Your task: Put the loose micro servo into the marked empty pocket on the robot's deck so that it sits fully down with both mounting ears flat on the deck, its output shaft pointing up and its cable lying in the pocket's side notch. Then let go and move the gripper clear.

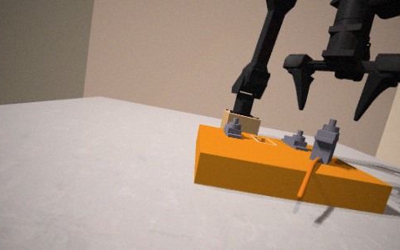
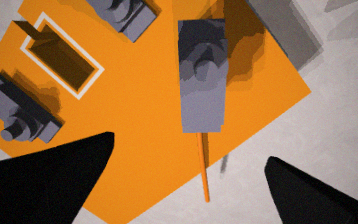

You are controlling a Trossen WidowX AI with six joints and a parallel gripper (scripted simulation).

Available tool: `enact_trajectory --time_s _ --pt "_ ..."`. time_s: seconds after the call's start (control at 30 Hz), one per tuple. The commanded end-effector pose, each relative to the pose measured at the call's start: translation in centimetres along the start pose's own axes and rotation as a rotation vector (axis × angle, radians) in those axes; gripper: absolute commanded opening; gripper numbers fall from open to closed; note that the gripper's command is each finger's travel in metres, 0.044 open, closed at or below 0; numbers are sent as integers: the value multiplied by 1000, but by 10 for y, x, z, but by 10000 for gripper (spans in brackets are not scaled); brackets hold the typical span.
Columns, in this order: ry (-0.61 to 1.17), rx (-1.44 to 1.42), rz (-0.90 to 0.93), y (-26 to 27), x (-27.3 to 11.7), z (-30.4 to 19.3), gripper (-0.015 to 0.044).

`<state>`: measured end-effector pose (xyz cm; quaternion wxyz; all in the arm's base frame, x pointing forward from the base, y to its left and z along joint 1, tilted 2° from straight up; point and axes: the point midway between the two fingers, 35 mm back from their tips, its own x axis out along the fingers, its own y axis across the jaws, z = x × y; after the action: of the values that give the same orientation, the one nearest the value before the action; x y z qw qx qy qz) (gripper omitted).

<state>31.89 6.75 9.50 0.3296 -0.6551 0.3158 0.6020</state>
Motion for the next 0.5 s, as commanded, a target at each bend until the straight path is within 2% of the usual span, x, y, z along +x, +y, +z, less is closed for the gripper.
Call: enact_trajectory --time_s 0.0,0.27,0.47 --pt "-47 -120 -1 -5 -6 8 440" --pt "-79 -192 1 -6 -8 14 440" --pt "-79 -192 1 -5 16 16 440"
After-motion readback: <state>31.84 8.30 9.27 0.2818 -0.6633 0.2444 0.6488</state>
